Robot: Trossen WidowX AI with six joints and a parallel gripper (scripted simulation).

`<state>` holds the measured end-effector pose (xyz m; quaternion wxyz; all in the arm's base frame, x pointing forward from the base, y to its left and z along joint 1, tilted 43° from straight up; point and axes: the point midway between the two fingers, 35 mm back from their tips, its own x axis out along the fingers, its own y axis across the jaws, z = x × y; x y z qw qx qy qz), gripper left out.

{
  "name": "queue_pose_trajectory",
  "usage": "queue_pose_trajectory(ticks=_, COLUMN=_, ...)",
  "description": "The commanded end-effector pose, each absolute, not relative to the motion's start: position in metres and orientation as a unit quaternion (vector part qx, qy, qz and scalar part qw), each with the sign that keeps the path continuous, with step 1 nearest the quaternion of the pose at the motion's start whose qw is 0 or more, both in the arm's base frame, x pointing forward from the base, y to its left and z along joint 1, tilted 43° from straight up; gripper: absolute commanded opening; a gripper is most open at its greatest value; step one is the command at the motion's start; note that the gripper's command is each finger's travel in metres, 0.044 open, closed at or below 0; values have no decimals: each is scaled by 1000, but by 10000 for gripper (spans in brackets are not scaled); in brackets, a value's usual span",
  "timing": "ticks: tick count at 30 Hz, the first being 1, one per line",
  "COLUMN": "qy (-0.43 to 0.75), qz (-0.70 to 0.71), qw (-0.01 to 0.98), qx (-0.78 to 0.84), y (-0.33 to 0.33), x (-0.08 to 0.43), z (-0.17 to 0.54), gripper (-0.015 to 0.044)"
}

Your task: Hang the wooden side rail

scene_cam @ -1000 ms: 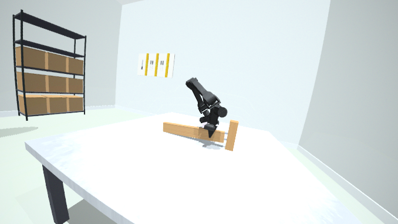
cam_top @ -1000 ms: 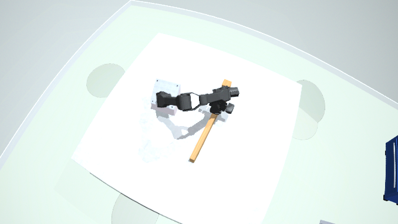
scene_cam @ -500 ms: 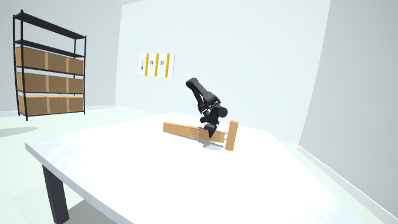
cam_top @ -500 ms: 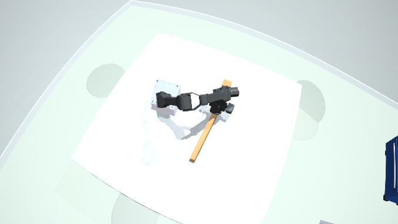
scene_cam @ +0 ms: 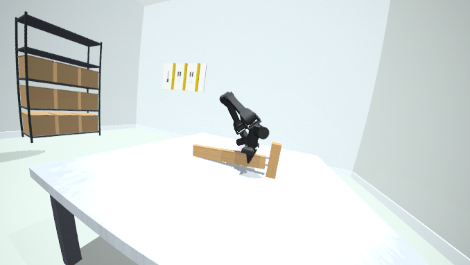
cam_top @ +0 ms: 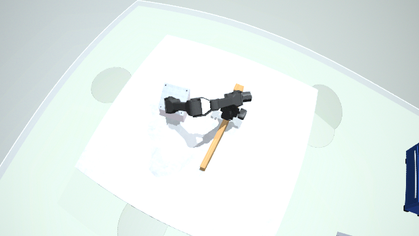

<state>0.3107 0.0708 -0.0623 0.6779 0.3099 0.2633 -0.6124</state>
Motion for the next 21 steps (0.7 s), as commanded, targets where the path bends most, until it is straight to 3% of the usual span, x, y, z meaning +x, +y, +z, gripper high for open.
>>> queue_pose_trajectory(ticks=1, qy=266, qz=-607, qw=681, qx=313, y=77, x=311, z=-62, gripper=0)
queue_pose_trajectory(ticks=21, qy=266, qz=-607, qw=681, qx=313, y=79, x=311, z=-63, gripper=0)
